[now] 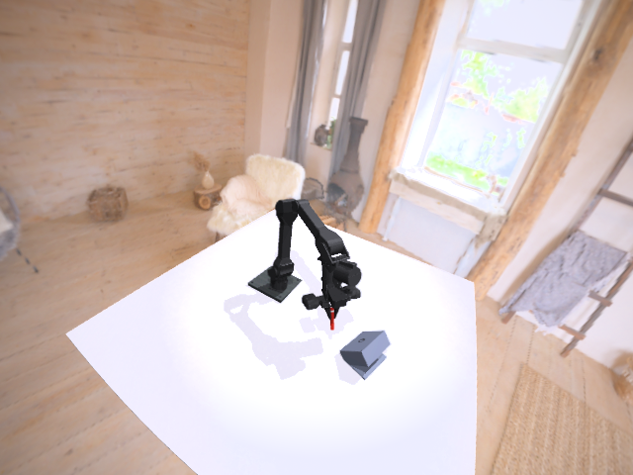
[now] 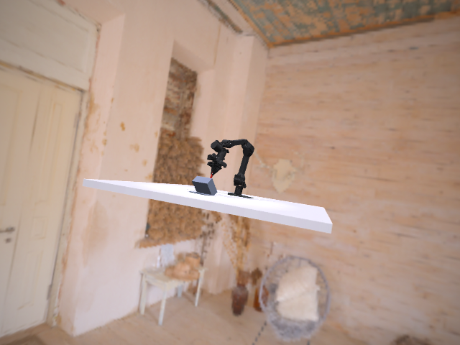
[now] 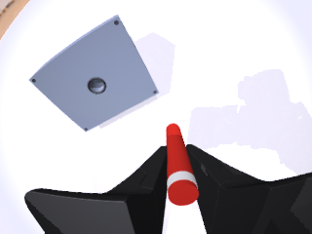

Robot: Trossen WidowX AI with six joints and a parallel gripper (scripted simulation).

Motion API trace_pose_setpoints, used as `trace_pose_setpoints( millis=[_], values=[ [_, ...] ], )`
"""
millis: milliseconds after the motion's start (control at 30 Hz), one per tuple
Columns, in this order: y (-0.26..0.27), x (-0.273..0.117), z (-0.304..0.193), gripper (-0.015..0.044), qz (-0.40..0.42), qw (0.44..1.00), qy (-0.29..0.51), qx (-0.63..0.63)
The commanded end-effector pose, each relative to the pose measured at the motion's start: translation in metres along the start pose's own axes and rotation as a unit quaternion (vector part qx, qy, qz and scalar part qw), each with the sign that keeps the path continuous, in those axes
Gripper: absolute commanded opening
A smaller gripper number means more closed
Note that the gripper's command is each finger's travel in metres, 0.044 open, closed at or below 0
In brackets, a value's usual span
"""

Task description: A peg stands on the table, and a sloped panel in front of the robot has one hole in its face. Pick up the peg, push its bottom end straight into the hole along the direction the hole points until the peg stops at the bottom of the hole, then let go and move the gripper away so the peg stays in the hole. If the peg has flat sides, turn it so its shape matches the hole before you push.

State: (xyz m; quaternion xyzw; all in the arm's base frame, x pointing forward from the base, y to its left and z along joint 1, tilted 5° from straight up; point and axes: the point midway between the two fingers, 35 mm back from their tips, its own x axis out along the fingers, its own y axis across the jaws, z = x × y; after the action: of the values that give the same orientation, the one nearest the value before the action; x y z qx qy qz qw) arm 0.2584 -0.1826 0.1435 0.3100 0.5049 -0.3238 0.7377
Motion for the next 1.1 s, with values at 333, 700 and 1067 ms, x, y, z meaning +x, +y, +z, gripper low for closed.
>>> trace_pose_setpoints(
  millis=[333,700,1067],
  values=[
    [0.009,-0.001,-0.003,0.0,0.014,0.999,-0.038,0.012],
    [0.015,-0.003,-0.005,0.0,0.029,0.997,-0.067,0.02],
    [0.022,-0.006,-0.008,0.0,0.045,0.994,-0.095,0.028]
  ],
)
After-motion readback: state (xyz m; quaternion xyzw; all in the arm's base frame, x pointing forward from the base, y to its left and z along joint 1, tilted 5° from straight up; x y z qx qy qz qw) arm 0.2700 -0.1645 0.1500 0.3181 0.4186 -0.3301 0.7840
